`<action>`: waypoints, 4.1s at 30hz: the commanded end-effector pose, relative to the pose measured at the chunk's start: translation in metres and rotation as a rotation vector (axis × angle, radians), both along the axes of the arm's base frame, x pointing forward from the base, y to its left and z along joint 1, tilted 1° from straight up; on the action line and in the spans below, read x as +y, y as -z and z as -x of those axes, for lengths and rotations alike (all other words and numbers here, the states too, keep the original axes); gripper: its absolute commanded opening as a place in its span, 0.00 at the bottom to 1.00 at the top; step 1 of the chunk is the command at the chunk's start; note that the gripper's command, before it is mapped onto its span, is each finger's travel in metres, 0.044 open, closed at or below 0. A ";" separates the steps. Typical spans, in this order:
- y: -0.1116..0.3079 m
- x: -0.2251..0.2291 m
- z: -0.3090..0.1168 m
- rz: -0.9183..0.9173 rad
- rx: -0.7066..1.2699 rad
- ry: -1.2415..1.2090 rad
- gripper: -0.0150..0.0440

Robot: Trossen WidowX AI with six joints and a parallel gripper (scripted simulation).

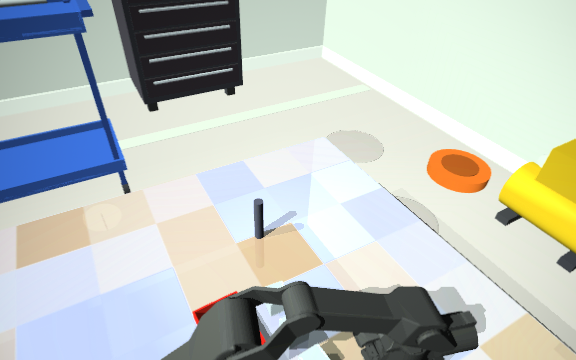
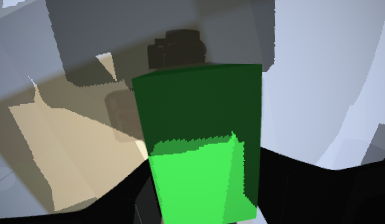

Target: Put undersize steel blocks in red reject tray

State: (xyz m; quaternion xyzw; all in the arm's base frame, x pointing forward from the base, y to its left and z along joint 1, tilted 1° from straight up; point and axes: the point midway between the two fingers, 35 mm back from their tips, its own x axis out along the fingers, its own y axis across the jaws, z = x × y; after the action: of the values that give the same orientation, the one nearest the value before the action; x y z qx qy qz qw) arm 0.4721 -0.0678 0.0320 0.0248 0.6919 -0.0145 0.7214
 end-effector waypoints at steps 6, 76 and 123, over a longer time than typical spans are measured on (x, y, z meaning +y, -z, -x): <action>-0.006 0.001 0.002 -0.002 -0.015 -0.001 0.25; -0.002 0.001 0.018 -0.002 -0.007 0.003 0.25; -0.004 0.000 0.000 -0.002 -0.026 0.001 0.25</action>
State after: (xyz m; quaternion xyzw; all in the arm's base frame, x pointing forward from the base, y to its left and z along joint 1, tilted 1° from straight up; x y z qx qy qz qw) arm 0.4682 -0.0678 0.0301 0.0258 0.6883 -0.0145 0.7248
